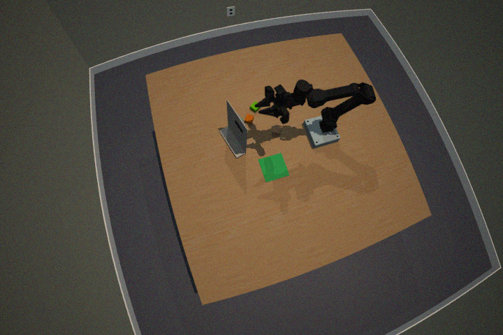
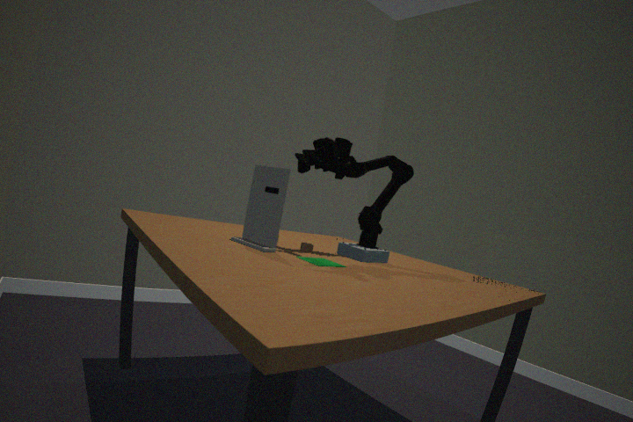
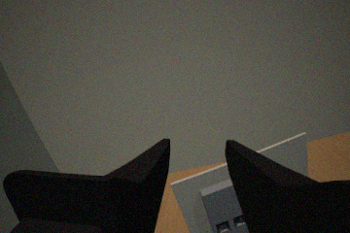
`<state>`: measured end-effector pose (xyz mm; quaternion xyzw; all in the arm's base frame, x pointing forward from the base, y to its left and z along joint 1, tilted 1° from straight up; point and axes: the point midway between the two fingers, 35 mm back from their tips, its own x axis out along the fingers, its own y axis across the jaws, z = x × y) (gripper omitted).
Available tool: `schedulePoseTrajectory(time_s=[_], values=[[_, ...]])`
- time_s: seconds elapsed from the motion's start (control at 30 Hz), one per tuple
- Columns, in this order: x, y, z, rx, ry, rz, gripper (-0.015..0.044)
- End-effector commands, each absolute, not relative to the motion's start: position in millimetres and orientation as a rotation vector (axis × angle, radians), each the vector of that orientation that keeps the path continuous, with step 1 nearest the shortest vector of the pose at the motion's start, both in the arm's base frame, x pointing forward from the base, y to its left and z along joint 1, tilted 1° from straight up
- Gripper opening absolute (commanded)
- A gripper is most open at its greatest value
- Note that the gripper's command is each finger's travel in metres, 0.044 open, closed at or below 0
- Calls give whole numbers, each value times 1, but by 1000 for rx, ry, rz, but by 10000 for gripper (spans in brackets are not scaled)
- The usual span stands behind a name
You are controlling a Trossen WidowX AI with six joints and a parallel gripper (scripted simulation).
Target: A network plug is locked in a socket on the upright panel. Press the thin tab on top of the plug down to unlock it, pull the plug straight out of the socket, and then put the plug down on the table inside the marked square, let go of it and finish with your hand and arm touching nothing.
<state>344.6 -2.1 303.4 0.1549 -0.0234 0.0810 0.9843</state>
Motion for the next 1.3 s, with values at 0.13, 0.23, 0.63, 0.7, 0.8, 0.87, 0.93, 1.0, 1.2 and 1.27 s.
schedulePoseTrajectory(time_s=[0.13,0.23,0.63,0.7,0.8,0.87,0.93,1.0,1.2,1.27], values=[[358,-21,273,579,11,266,156],[360,-28,263,667,35,298,156],[352,-58,220,1012,166,411,156],[348,-62,212,1069,194,426,156],[341,-69,201,1153,238,447,156],[336,-74,194,1208,270,459,156],[331,-78,186,1264,303,470,156],[324,-81,178,1319,337,480,156],[304,-91,156,1477,445,498,156],[301,-91,154,1494,458,499,156]])
